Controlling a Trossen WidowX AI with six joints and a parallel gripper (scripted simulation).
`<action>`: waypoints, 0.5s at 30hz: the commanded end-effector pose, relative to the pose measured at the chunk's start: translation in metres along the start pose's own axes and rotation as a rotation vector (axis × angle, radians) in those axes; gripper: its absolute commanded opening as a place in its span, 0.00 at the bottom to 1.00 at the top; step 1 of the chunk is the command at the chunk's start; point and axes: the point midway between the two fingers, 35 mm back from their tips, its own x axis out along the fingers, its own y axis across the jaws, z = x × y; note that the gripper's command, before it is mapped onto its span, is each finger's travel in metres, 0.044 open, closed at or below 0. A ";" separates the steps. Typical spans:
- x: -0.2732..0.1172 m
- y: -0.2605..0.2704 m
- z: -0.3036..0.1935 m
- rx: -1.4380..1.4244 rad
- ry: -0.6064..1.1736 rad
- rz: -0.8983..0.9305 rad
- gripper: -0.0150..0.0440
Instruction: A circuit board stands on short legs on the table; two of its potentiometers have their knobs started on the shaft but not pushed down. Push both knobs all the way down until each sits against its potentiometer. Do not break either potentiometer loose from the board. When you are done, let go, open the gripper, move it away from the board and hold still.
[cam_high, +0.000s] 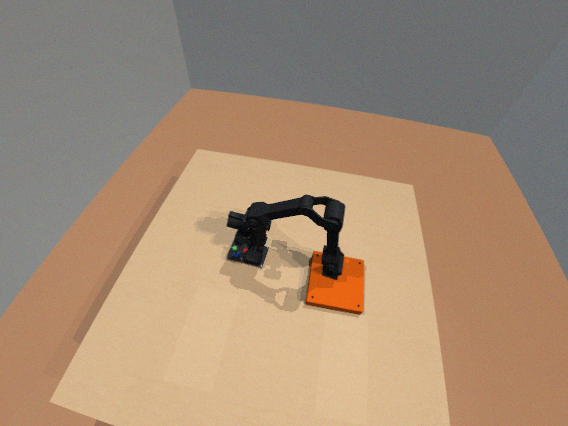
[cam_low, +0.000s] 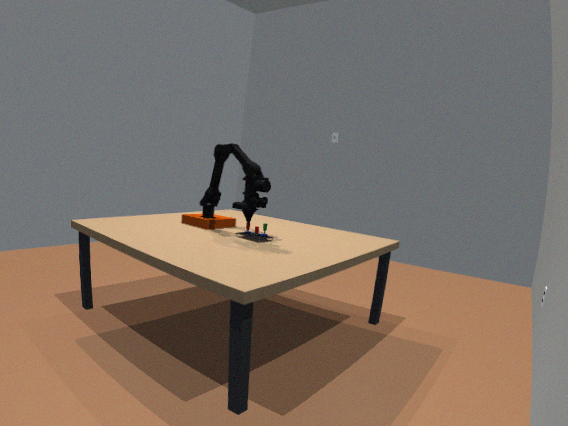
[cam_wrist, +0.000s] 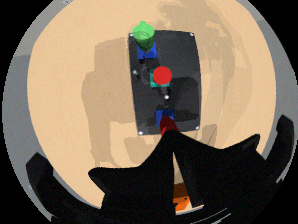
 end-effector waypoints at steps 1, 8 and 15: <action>0.003 0.000 0.001 -0.002 0.002 -0.002 0.25; 0.000 0.000 0.001 -0.002 0.002 -0.002 0.25; -0.011 0.000 0.001 -0.002 0.001 -0.003 0.25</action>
